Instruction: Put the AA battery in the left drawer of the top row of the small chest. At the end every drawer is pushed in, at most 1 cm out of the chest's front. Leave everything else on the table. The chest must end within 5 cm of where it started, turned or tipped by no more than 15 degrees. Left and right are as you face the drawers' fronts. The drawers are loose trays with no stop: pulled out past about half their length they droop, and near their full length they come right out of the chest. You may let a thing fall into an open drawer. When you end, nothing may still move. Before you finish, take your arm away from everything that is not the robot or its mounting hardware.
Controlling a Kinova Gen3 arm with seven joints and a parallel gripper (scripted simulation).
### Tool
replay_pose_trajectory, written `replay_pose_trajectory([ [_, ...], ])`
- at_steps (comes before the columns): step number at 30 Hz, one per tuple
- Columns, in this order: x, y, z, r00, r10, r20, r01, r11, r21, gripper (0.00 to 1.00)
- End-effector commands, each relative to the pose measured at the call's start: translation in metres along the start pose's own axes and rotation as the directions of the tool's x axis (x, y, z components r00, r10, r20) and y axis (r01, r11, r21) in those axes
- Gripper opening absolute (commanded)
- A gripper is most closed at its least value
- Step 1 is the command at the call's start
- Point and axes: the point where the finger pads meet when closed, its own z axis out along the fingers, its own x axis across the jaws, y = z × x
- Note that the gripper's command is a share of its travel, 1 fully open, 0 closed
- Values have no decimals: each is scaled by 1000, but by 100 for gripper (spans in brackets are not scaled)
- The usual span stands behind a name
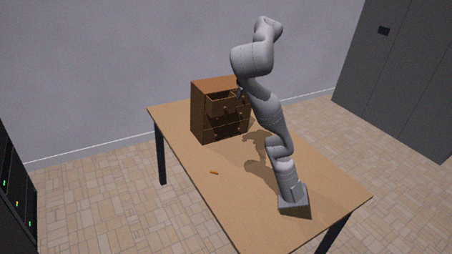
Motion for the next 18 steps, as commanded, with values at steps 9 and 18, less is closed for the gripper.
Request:
replay_pose_trajectory([
  [9, -2, 5, -7, 1000, 7, -2, -7, 977, 213, 100],
  [18, -2, 7, -11, 1000, 7, -1, -6, 955, 295, 100],
])
